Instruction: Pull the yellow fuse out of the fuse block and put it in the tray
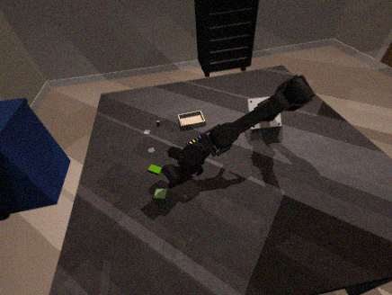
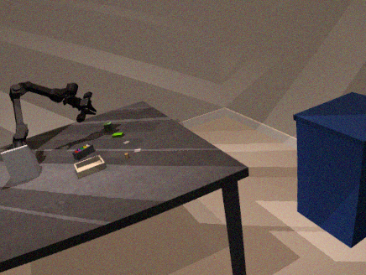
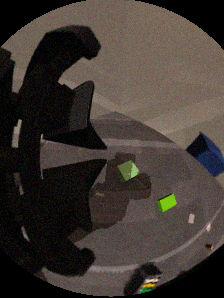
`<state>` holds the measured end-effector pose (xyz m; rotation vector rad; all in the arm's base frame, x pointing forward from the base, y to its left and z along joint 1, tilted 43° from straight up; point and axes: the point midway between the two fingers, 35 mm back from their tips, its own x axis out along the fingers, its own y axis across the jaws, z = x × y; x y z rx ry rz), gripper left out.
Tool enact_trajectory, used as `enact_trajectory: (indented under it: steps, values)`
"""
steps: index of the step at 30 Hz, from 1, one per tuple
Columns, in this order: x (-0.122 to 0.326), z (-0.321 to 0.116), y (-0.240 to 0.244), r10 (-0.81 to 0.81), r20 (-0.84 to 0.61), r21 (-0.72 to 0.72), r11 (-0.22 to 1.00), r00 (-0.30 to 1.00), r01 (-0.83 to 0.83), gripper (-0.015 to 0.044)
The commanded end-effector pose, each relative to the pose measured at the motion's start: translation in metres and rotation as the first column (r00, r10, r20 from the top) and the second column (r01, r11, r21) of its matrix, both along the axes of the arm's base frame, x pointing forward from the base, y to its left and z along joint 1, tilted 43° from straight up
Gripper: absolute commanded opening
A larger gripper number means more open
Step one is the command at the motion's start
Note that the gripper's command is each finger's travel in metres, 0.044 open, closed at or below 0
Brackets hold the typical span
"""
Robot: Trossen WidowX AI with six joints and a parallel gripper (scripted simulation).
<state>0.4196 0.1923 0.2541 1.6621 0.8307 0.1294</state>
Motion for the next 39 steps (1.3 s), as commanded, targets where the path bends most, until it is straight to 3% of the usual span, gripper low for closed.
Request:
enact_trajectory:
  steps: [1, 9, 16, 19, 39]
  values:
    - [0.007, -0.05, -0.031, 0.021, -0.111, -0.126, 0.991, 0.994, -0.036, 0.0067]
    - [-0.013, -0.157, -0.11, 0.097, -0.42, -0.239, 0.947, 0.902, -0.213, 0.0067]
    - [-0.075, -0.221, -0.172, 0.25, -0.637, -0.046, 0.932, 0.729, -0.359, 0.0067]
    - [-0.09, -0.228, -0.182, 0.293, -0.657, 0.026, 0.93, 0.695, -0.368, 0.0067]
    - [-0.092, -0.234, -0.171, 0.293, -0.657, 0.026, 0.93, 0.695, -0.368, 0.0067]
